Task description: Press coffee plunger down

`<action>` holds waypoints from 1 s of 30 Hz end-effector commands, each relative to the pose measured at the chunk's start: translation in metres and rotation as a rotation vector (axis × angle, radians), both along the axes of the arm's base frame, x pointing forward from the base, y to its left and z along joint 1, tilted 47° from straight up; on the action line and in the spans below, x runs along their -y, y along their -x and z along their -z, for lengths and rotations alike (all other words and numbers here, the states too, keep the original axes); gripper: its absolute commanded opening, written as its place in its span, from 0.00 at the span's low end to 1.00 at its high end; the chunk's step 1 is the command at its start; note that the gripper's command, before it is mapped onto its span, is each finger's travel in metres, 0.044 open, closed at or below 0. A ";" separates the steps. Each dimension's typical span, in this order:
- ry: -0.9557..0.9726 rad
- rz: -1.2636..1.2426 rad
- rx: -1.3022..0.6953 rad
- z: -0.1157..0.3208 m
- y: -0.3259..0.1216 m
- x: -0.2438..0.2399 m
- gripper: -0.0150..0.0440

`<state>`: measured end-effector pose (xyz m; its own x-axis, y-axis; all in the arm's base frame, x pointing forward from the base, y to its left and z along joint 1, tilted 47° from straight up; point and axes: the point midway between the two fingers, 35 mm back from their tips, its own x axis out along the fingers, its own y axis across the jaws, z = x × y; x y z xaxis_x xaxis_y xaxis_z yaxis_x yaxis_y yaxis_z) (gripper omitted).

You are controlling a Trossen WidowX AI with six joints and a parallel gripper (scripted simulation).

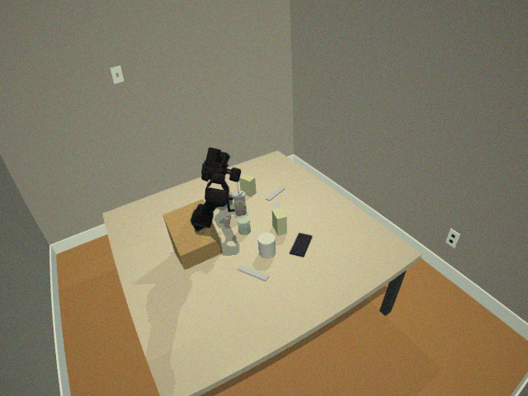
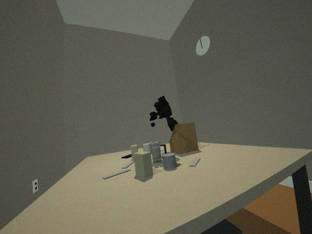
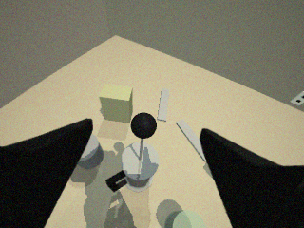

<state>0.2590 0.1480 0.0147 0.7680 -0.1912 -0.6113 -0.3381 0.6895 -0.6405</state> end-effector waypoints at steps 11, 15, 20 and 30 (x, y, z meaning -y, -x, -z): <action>0.013 -0.009 -0.013 0.017 -0.004 0.011 1.00; 0.013 -0.009 -0.014 0.022 -0.009 0.012 1.00; 0.012 -0.009 -0.013 0.027 -0.015 0.014 1.00; 0.013 -0.010 -0.010 0.036 -0.026 0.018 1.00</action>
